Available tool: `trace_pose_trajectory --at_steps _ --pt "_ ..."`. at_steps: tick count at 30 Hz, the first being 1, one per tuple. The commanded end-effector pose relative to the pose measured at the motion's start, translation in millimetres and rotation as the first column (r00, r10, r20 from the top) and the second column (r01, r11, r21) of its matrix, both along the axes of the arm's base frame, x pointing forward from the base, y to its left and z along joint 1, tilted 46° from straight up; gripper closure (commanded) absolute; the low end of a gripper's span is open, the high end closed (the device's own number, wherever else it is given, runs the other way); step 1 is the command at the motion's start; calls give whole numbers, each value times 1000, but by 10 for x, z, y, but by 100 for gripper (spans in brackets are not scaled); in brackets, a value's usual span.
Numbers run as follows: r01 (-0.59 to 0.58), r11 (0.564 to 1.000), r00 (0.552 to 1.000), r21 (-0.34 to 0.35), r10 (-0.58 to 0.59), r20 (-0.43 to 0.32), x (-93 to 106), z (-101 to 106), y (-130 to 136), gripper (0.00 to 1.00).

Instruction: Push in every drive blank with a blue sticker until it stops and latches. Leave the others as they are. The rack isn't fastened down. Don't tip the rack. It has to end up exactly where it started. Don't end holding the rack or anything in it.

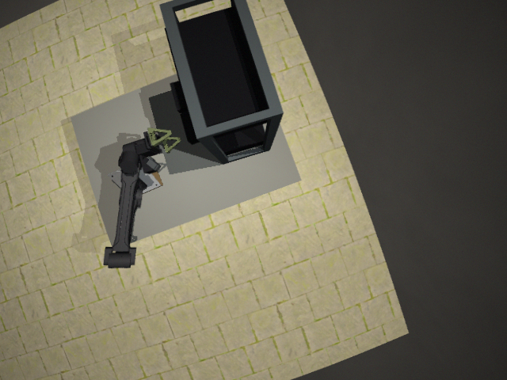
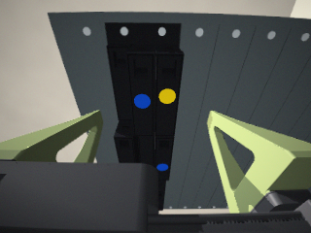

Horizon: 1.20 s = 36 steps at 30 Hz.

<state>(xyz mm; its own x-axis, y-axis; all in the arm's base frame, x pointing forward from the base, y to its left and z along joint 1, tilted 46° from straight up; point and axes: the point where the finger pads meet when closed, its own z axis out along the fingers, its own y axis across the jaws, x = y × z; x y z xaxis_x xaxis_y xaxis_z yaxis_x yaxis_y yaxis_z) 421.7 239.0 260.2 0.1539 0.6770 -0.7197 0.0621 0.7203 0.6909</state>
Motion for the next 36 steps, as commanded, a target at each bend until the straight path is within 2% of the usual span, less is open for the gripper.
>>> trace_pose_trajectory --at_steps 1,6,7,36 --pt "9 1000 1000 26 -9 13 92 83 14 0" --pt "9 1000 1000 26 -9 13 92 83 14 0" --pt "9 1000 1000 26 -9 13 92 83 14 100" --pt "9 1000 1000 26 -9 13 92 83 14 100"
